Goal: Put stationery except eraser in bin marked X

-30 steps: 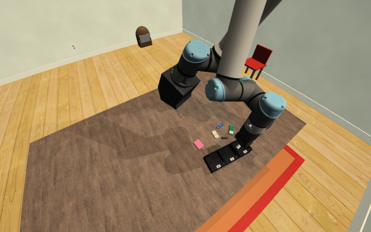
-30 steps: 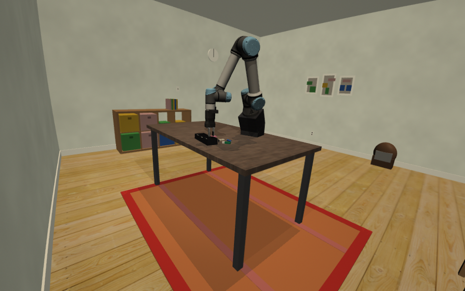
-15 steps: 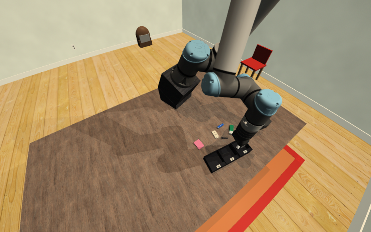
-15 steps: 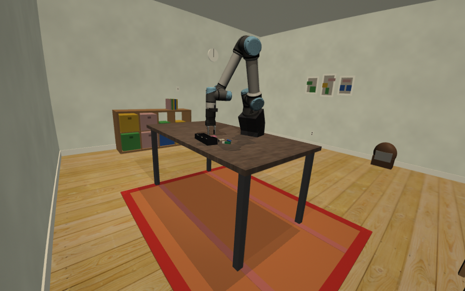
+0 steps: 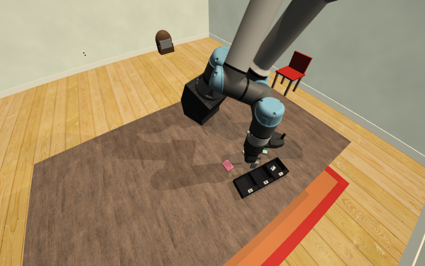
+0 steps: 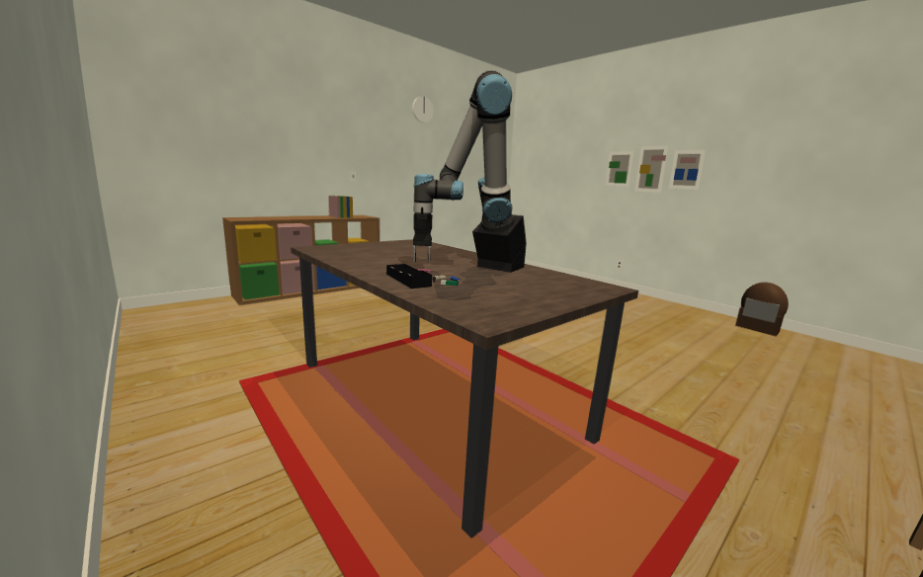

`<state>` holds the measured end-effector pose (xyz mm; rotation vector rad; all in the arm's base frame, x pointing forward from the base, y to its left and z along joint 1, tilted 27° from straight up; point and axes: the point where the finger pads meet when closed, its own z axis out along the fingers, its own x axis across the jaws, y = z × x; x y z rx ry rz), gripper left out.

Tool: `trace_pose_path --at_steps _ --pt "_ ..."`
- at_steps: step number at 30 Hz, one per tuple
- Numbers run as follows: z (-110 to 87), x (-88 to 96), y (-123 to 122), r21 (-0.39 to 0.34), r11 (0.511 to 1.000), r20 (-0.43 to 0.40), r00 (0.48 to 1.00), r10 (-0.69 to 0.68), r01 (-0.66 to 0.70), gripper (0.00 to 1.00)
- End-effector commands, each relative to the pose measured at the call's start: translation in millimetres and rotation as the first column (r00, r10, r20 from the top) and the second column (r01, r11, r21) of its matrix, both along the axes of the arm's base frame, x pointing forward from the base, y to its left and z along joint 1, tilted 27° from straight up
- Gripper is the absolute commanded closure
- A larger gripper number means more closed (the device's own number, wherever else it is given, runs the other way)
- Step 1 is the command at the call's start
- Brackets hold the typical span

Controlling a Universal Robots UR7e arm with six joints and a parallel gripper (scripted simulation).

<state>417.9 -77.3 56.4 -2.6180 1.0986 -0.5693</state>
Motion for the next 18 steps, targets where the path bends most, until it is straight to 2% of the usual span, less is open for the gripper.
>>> trace_pose_path --at_steps 1,3,5,6,10,18 --pt "-15.6 -32.9 -34 0.07 0.988 -0.013 0.99 -0.139 0.139 0.0" --pt "-21.7 -43.5 -45 0.094 0.977 -0.022 0.982 -0.189 0.191 0.0" --pt "-21.7 -43.5 -45 0.094 0.977 -0.022 0.982 -0.189 0.191 0.0" --pt "-24.8 -49.2 -51 0.128 0.956 -0.038 0.964 -0.262 0.265 0.0" --pt "-37.0 -70.5 -73 0.167 0.921 -0.06 0.936 -0.348 0.353 0.0" --pt "-40.5 -76.5 -79 0.25 0.808 -0.118 0.845 -0.521 0.533 0.0"
